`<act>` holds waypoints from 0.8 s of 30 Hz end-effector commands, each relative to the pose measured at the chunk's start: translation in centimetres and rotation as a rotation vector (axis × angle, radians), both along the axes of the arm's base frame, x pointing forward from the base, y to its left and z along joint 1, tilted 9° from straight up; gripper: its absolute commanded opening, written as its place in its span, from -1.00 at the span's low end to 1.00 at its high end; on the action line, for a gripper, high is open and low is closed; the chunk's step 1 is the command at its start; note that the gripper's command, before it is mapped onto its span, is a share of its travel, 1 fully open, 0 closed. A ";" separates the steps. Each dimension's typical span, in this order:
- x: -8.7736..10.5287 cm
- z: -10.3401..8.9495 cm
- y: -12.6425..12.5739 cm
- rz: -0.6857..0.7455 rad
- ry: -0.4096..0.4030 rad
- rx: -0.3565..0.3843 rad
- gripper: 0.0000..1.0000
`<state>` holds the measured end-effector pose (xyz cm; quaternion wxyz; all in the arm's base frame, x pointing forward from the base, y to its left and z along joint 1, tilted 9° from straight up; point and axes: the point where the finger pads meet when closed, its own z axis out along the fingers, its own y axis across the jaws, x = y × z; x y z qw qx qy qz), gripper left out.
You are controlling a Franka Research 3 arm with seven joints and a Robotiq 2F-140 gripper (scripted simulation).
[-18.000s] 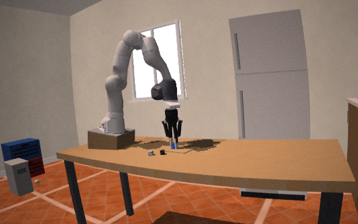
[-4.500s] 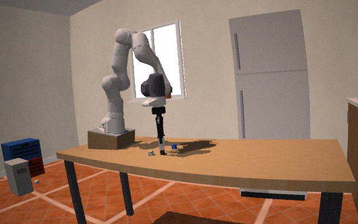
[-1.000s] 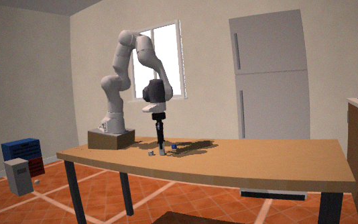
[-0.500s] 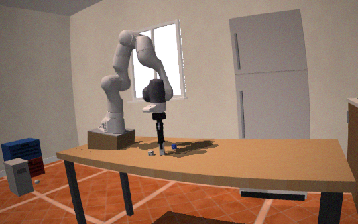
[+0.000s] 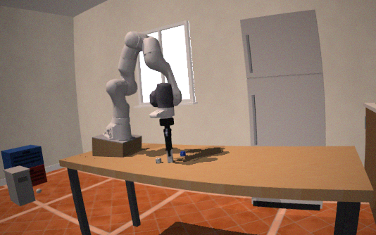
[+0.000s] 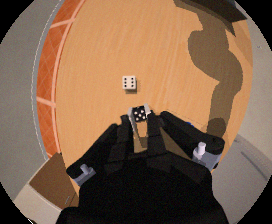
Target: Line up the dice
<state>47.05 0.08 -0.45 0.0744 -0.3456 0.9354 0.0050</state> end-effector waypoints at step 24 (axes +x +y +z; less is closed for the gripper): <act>-0.6 5.6 -0.4 0.004 -0.004 -0.001 -0.75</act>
